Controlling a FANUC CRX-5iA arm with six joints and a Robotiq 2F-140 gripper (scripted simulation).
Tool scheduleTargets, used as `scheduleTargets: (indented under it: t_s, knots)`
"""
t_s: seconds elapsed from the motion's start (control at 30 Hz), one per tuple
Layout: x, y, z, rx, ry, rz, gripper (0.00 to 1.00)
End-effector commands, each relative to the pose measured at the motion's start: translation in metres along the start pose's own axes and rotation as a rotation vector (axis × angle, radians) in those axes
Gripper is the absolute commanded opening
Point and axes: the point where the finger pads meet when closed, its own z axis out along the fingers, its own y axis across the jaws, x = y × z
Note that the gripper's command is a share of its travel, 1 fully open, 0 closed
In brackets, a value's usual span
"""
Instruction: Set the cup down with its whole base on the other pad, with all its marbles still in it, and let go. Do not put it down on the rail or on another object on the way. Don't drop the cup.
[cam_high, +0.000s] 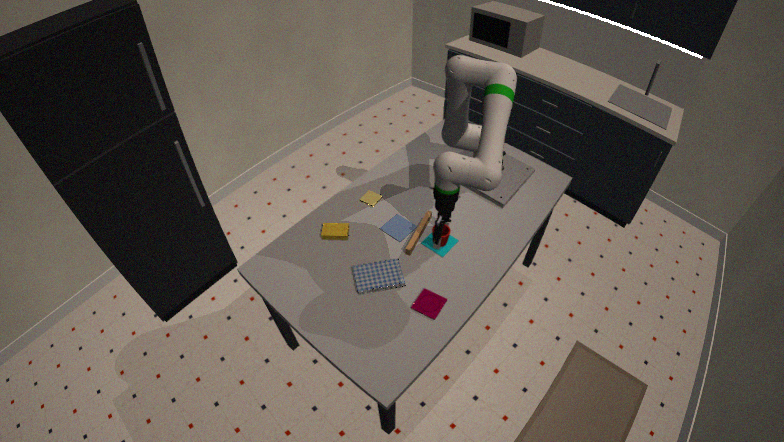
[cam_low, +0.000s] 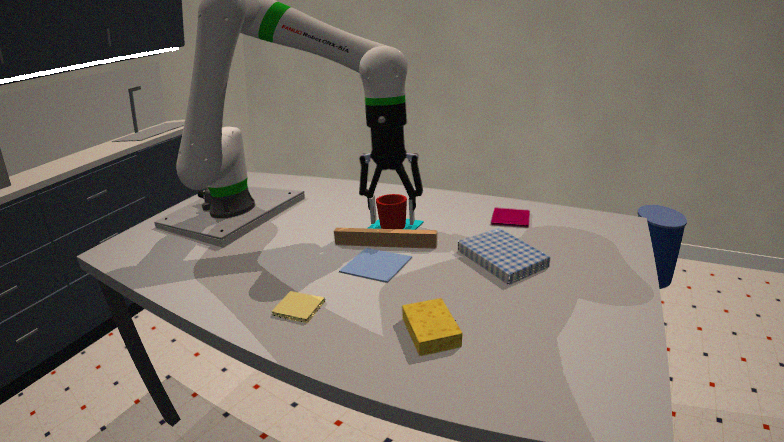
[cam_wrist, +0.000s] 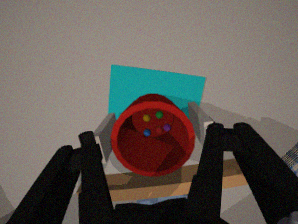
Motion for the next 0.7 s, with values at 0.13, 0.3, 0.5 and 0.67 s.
scheduleTargets:
  t_s: [0.13,0.3,0.5,0.67]
  knots:
    - [0.0,0.0,-0.001,0.0,0.0,0.0,0.59]
    - [0.0,0.0,-0.007,0.0,0.0,0.0,0.59]
    - [0.0,0.0,-0.016,0.0,0.0,0.0,0.59]
    - [0.0,0.0,-0.031,0.0,0.0,0.0,0.59]
